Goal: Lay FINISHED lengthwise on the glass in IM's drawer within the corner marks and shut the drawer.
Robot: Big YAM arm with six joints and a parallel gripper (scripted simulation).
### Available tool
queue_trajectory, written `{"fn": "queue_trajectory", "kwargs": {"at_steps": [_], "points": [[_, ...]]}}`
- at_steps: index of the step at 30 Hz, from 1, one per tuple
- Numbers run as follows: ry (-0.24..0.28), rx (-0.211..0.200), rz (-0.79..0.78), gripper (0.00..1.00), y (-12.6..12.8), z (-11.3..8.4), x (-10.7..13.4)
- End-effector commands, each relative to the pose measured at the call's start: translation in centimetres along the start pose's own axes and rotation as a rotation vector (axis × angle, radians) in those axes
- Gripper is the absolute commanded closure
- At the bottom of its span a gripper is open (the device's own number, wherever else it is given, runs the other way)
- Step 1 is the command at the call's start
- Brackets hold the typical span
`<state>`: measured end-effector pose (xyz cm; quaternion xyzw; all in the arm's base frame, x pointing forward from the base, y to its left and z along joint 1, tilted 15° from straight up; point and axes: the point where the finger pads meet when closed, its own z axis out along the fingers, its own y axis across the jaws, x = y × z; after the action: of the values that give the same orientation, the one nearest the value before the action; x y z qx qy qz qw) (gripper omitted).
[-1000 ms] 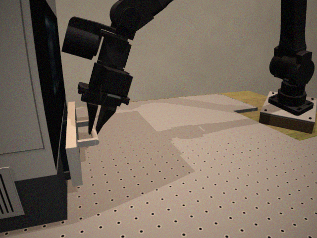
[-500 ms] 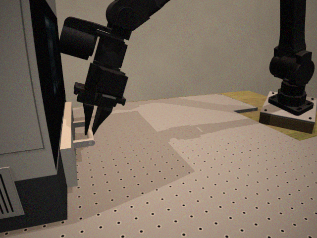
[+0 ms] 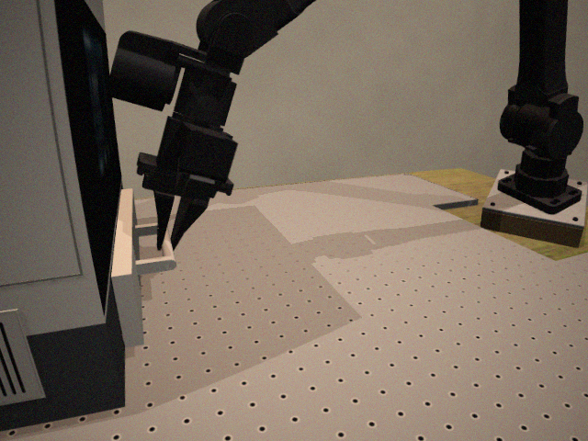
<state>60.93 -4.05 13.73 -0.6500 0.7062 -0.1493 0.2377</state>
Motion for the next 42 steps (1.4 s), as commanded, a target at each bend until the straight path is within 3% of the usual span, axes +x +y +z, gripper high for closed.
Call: {"fn": "queue_trajectory", "kwargs": {"at_steps": [1,21,25,26,29,30,31,42], "points": [[0.0,0.068,-0.01,0.93,-3.9,-0.1,-0.4],[0.0,0.068,-0.01,0.93,-3.9,-0.1,-0.4],[0.001,0.068,-0.009,0.93,-3.4,-0.3,-0.3],[0.001,0.042,-0.005,0.93,-1.5,0.0,-0.2],[0.002,0.043,-0.005,0.93,-1.0,-0.6,-0.2],[0.002,0.04,-0.005,0.69,-1.6,0.3,-0.1],[0.0,0.068,-0.009,0.69,-3.3,-0.3,-0.3],[0.001,0.05,-0.007,0.69,-2.2,-0.8,-0.1]]}}
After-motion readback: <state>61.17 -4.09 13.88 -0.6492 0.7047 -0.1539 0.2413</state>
